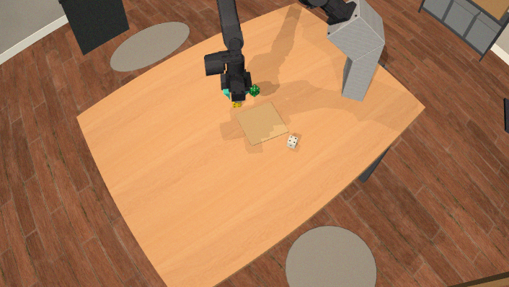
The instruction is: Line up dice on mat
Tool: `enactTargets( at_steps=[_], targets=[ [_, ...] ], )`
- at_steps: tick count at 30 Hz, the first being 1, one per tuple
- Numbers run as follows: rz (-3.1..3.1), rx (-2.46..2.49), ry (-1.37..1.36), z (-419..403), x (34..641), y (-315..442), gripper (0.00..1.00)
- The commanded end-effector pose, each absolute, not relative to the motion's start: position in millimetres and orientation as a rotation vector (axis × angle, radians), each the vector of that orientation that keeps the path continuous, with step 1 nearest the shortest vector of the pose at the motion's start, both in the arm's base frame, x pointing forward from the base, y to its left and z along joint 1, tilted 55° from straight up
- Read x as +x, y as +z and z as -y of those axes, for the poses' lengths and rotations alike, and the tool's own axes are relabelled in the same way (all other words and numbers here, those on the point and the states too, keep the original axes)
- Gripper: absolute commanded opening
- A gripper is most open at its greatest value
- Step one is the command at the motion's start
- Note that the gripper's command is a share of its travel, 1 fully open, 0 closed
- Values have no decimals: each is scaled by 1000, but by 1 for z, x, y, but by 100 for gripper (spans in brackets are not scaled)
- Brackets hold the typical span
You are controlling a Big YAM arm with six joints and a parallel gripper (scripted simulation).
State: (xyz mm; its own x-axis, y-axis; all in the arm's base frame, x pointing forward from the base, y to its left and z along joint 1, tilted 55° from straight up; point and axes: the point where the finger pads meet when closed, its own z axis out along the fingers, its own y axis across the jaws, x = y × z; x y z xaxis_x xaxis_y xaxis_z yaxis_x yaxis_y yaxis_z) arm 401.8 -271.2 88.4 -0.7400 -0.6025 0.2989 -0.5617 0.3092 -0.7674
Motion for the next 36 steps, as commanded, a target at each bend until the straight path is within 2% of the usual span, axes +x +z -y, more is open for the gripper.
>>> enactTargets(
  at_steps=[1, 36],
  targets=[
    [-2504, -1118, -1443, 274, 401, 90, 45],
    [-2501, -1138, -1435, 297, 416, 65, 45]
  ],
)
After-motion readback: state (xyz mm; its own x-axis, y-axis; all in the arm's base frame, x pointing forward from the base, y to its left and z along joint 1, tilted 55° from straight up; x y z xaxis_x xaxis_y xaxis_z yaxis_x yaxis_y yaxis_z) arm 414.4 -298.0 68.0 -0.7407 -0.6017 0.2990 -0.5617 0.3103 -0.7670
